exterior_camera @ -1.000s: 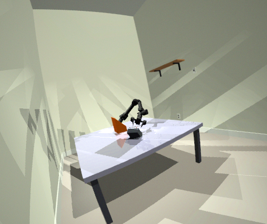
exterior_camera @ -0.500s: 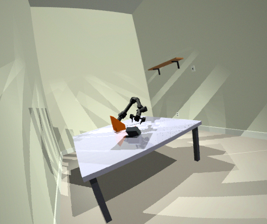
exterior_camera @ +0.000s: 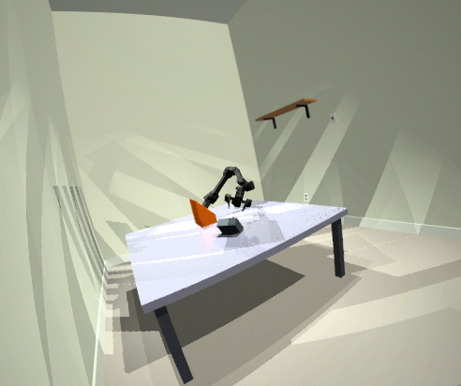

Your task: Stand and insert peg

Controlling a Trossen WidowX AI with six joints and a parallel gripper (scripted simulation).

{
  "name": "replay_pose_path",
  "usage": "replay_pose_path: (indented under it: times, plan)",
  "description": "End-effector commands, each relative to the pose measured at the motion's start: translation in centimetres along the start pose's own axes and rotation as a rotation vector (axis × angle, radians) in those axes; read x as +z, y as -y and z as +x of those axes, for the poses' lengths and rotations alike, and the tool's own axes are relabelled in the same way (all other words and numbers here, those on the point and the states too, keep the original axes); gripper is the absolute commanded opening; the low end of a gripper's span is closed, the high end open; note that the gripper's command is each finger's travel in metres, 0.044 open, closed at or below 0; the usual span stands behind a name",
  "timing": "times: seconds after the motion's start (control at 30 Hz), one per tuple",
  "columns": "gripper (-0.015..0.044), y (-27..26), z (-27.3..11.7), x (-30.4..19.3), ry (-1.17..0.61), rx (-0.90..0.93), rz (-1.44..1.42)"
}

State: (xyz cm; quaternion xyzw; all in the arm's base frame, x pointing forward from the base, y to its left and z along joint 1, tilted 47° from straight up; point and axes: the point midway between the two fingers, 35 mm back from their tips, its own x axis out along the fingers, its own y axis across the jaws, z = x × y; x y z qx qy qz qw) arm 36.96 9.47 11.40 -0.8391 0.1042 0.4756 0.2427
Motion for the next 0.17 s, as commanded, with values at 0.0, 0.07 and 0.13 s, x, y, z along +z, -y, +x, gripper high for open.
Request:
replay_pose_path:
  times: [0.0, 0.07, 0.13]
  plan:
    - [0.0440, 0.00, -0.68, -0.11, -0.008, 0.000, 0.006]
    - [0.0440, 0.00, -1.00, -0.09, -0.008, 0.000, 0.006]
    - [0.0440, 0.00, -1.32, -0.06, -0.007, 0.000, 0.006]
